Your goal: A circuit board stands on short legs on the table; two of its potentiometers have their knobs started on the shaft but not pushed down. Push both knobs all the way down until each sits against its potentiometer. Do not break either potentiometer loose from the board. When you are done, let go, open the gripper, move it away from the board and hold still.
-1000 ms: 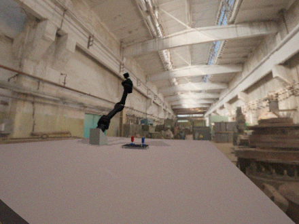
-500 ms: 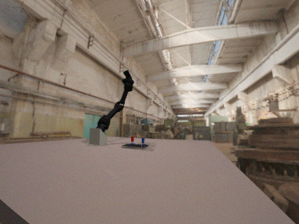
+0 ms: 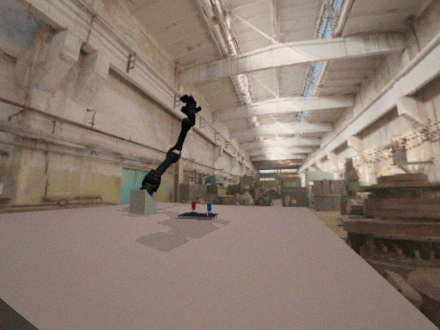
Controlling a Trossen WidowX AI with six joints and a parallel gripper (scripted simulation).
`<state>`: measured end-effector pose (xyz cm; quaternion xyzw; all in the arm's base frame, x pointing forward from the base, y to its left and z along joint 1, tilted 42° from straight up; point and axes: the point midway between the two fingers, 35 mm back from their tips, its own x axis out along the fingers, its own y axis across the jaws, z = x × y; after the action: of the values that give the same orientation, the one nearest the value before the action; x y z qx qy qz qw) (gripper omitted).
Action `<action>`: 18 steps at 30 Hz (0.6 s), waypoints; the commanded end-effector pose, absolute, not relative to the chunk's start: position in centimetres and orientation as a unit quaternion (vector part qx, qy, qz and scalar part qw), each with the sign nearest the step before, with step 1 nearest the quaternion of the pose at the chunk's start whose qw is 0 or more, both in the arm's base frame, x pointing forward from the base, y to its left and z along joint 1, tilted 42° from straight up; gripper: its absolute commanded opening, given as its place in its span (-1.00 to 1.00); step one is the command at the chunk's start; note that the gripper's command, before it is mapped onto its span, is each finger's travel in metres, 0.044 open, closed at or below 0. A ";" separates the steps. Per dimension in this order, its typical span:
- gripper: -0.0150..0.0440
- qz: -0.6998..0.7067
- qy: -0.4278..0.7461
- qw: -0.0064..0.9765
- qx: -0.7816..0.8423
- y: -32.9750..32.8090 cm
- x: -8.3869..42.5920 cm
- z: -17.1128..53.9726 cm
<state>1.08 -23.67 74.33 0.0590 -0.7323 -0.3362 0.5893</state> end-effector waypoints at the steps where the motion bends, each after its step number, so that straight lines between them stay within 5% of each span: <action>1: -0.49 -0.383 -0.677 0.624 0.075 -27.3 3.8 72.5; 18: -0.49 -0.498 -0.482 0.715 0.093 -35.2 12.0 65.4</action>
<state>9.42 -32.76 67.96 0.0850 -0.5403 -0.4756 0.6889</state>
